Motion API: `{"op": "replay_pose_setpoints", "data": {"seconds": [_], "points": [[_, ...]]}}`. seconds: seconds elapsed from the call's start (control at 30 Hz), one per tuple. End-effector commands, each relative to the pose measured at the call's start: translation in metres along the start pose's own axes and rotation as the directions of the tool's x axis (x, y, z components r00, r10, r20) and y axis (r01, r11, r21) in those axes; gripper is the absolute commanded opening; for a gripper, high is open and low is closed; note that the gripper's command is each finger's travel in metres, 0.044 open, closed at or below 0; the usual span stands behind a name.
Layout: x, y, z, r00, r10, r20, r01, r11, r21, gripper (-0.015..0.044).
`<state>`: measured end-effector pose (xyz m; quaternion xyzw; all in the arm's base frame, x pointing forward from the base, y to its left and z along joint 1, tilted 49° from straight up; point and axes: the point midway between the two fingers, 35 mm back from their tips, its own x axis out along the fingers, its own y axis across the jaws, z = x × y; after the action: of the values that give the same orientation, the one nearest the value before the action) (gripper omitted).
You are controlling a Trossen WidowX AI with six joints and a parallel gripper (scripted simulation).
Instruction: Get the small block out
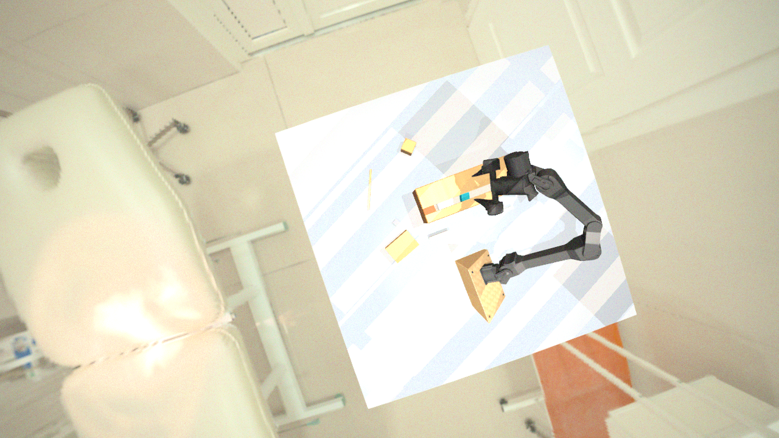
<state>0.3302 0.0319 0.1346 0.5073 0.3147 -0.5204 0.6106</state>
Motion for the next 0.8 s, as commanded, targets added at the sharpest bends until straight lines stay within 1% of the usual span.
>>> {"op": "replay_pose_setpoints", "data": {"seconds": [0.0,0.07,0.1,0.33,0.77], "points": [[0.012,-0.045,0.032,0.976,-0.160,0.146,0.170,0.983,-0.064,0.0400],[0.014,-0.063,0.044,0.955,-0.219,0.202,0.239,0.967,-0.086,0.0400],[0.014,-0.065,0.046,0.952,-0.226,0.208,0.248,0.965,-0.088,0.0400],[0.016,-0.065,0.047,0.952,-0.226,0.208,0.248,0.965,-0.088,0.0400],[0.033,-0.066,0.059,0.952,-0.225,0.206,0.247,0.965,-0.088,0.0400]]}}
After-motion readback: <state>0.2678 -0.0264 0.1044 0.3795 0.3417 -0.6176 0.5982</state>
